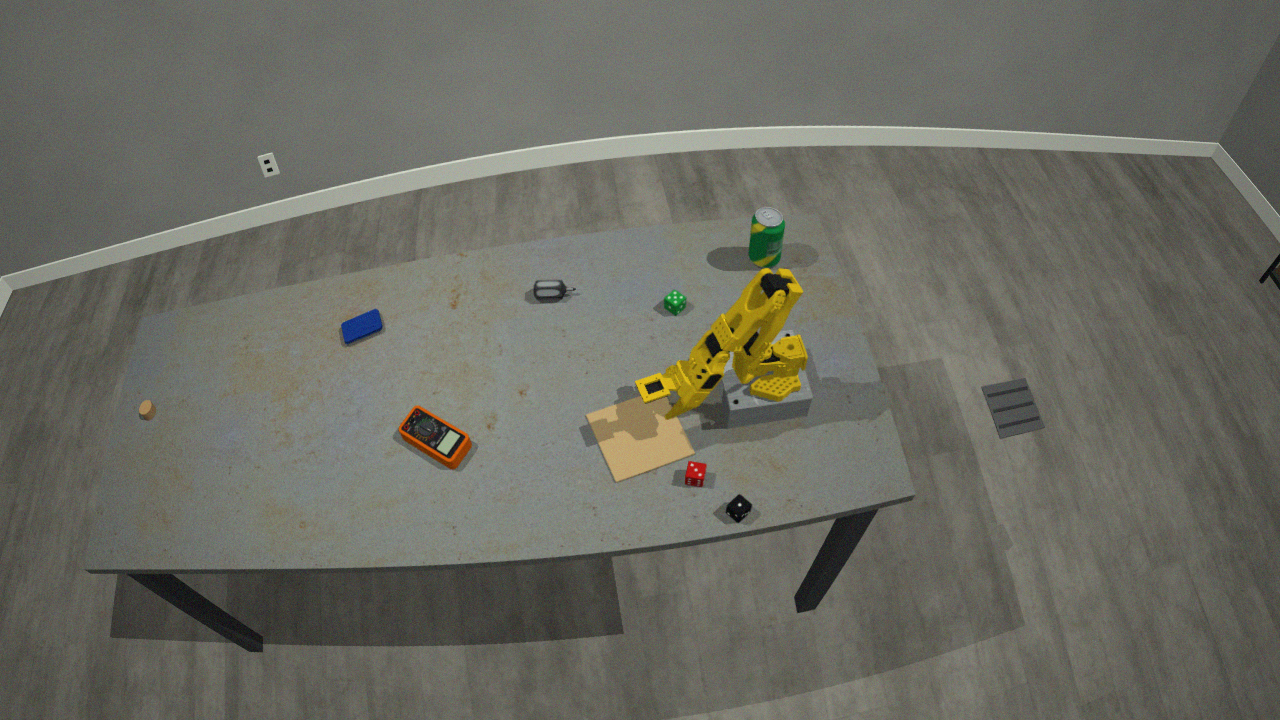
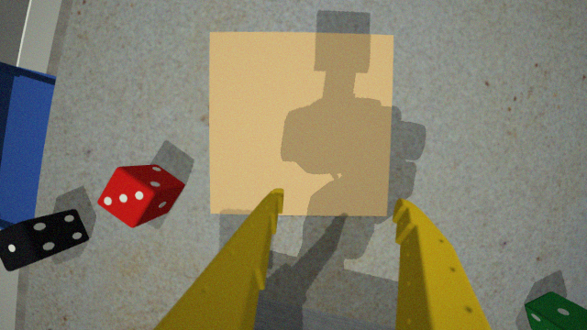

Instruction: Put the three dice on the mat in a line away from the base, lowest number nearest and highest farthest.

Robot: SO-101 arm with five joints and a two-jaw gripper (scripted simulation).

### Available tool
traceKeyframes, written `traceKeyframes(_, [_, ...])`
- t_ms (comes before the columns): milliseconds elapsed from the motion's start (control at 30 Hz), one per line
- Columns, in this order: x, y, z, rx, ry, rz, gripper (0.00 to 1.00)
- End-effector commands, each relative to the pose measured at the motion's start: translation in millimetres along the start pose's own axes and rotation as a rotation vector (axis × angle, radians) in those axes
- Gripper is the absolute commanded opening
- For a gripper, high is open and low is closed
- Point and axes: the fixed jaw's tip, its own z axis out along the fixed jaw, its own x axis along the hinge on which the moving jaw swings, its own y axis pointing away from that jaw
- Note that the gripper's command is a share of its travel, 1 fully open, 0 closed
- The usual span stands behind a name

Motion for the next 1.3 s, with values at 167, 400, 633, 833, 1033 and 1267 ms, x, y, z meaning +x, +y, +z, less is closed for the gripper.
traceKeyframes(167, [10.9, 57.4, -5.8, -0.176, 0.008, -0.27, 0.35])
traceKeyframes(400, [18.9, 76.4, -10.4, -0.238, 0.01, -0.374, 0.35])
traceKeyframes(633, [26.1, 89.8, -14.7, -0.285, 0.011, -0.452, 0.35])
traceKeyframes(833, [27.7, 92.5, -15.7, -0.294, 0.011, -0.468, 0.35])
traceKeyframes(1033, [27.8, 92.5, -15.7, -0.295, 0.011, -0.469, 0.35])
traceKeyframes(1267, [27.1, 93.1, -15.3, -0.293, 0.017, -0.47, 0.35])
